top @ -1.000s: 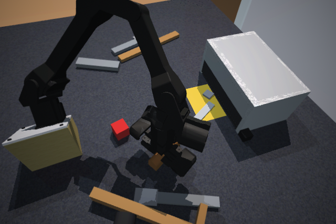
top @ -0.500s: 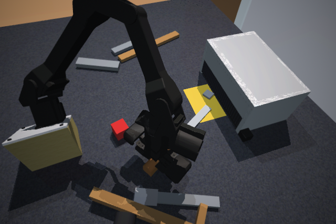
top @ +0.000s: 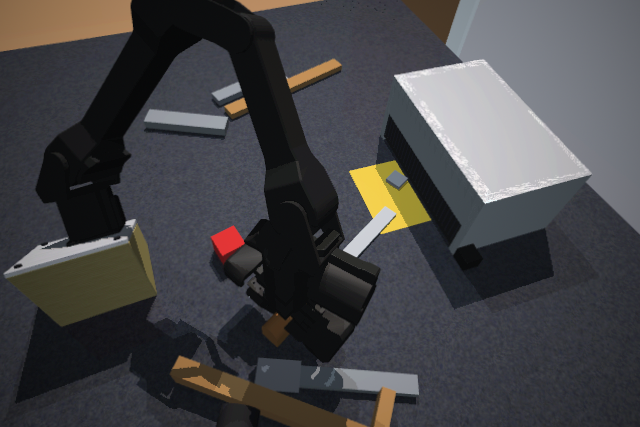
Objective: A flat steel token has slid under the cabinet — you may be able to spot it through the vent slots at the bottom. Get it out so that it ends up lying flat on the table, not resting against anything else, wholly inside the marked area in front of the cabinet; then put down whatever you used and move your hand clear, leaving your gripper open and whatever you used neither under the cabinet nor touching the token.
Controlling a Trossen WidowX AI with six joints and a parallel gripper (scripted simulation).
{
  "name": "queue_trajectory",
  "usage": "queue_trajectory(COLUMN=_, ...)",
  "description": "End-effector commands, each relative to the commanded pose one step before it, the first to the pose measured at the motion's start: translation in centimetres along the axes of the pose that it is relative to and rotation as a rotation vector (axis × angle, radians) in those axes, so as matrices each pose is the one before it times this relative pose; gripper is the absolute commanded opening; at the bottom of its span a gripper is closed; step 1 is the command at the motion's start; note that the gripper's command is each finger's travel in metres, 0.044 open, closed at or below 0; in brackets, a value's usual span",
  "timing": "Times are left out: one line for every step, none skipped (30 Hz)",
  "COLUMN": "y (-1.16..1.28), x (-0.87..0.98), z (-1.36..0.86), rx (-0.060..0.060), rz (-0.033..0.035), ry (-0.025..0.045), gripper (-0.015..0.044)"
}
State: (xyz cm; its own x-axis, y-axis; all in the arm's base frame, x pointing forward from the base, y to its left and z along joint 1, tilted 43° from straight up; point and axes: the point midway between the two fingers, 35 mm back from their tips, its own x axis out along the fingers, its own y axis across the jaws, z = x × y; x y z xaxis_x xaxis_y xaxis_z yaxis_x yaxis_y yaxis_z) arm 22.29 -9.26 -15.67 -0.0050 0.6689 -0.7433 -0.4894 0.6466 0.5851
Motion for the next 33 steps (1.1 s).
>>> queue_trajectory(y=0.016, x=-0.034, z=-0.34, rx=-0.0073, rz=-0.00074, ry=-0.0042, gripper=0.0)
queue_trajectory(y=0.0, x=0.0, z=-0.001, rx=-0.0062, rz=0.0, ry=0.0, gripper=0.0)
queue_trajectory(y=0.0, x=0.0, z=-0.001, rx=-0.0074, rz=0.0, ry=0.0, gripper=0.0)
queue_trajectory(y=0.0, x=0.0, z=-0.001, rx=-0.0079, rz=0.0, ry=0.0, gripper=0.0)
queue_trajectory(y=0.0, x=0.0, z=-0.002, rx=-0.0079, rz=0.0, ry=0.0, gripper=0.0)
queue_trajectory(y=0.0, x=0.0, z=-0.002, rx=-0.0079, rz=0.0, ry=0.0, gripper=0.0)
queue_trajectory(y=0.0, x=0.0, z=-0.002, rx=-0.0079, rz=0.0, ry=0.0, gripper=0.0)
queue_trajectory(y=0.0, x=0.0, z=-0.002, rx=-0.0079, rz=0.0, ry=0.0, gripper=0.0)
queue_trajectory(y=0.0, x=0.0, z=-0.002, rx=-0.0079, rz=0.0, ry=0.0, gripper=0.0)
queue_trajectory(y=0.0, x=0.0, z=-0.002, rx=-0.0079, rz=0.0, ry=0.0, gripper=0.0)
queue_trajectory(y=0.0, x=0.0, z=-0.002, rx=-0.0079, rz=0.0, ry=0.0, gripper=0.0)
queue_trajectory(y=0.0, x=0.0, z=-0.002, rx=-0.0079, rz=0.0, ry=0.0, gripper=0.0)
queue_trajectory(y=0.0, x=0.0, z=-0.002, rx=-0.0079, rz=0.0, ry=0.0, gripper=0.0)
queue_trajectory(y=0.001, x=0.0, z=-0.001, rx=-0.0079, rz=0.0, ry=0.0, gripper=0.0)
queue_trajectory(y=0.001, x=0.0, z=-0.001, rx=-0.0079, rz=0.0, ry=0.0, gripper=0.0)
queue_trajectory(y=0.001, x=0.0, z=-0.001, rx=-0.0079, rz=0.0, ry=0.0, gripper=0.0)
queue_trajectory(y=-0.06, x=-0.002, z=-0.011, rx=-0.0011, rz=-0.00005, ry=0.00001, gripper=0.0)
queue_trajectory(y=-0.073, x=-0.003, z=-0.014, rx=-0.0014, rz=-0.00007, ry=0.00001, gripper=0.0)
queue_trajectory(y=-0.081, x=-0.003, z=-0.016, rx=-0.0015, rz=-0.00007, ry=0.00001, gripper=0.0)
queue_trajectory(y=-0.084, x=-0.003, z=-0.017, rx=-0.0016, rz=-0.00008, ry=0.00002, gripper=0.0)
queue_trajectory(y=-0.084, x=-0.003, z=-0.018, rx=-0.0016, rz=-0.00008, ry=0.00002, gripper=0.0)
queue_trajectory(y=-0.085, x=-0.003, z=-0.019, rx=-0.0016, rz=-0.00008, ry=0.00002, gripper=0.0)
queue_trajectory(y=-0.082, x=-0.003, z=-0.019, rx=-0.0015, rz=-0.00007, ry=0.00002, gripper=0.0)
queue_trajectory(y=-0.082, x=-0.003, z=-0.02, rx=-0.0015, rz=-0.00007, ry=0.00002, gripper=0.0)
queue_trajectory(y=-0.084, x=-0.003, z=-0.02, rx=-0.0015, rz=-0.00008, ry=0.00002, gripper=0.0)
queue_trajectory(y=-0.083, x=-0.003, z=-0.02, rx=-0.0014, rz=-0.00008, ry=0.00002, gripper=0.0)
queue_trajectory(y=-0.082, x=-0.002, z=-0.02, rx=-0.0013, rz=-0.00007, ry=0.00002, gripper=0.0)
queue_trajectory(y=-0.081, x=-0.002, z=-0.02, rx=-0.0013, rz=-0.00007, ry=0.00002, gripper=0.0)
queue_trajectory(y=-0.081, x=-0.002, z=-0.02, rx=-0.0012, rz=-0.00007, ry=0.00002, gripper=0.0)
queue_trajectory(y=-0.084, x=-0.002, z=-0.021, rx=-0.0012, rz=-0.00008, ry=0.00002, gripper=0.0)
queue_trajectory(y=-0.083, x=-0.002, z=-0.02, rx=-0.0012, rz=-0.00007, ry=0.00002, gripper=0.0)
queue_trajectory(y=-0.083, x=-0.002, z=-0.02, rx=-0.0011, rz=-0.00007, ry=0.00002, gripper=0.0)
queue_trajectory(y=-0.083, x=-0.002, z=-0.02, rx=-0.0011, rz=-0.00007, ry=0.00002, gripper=0.0)
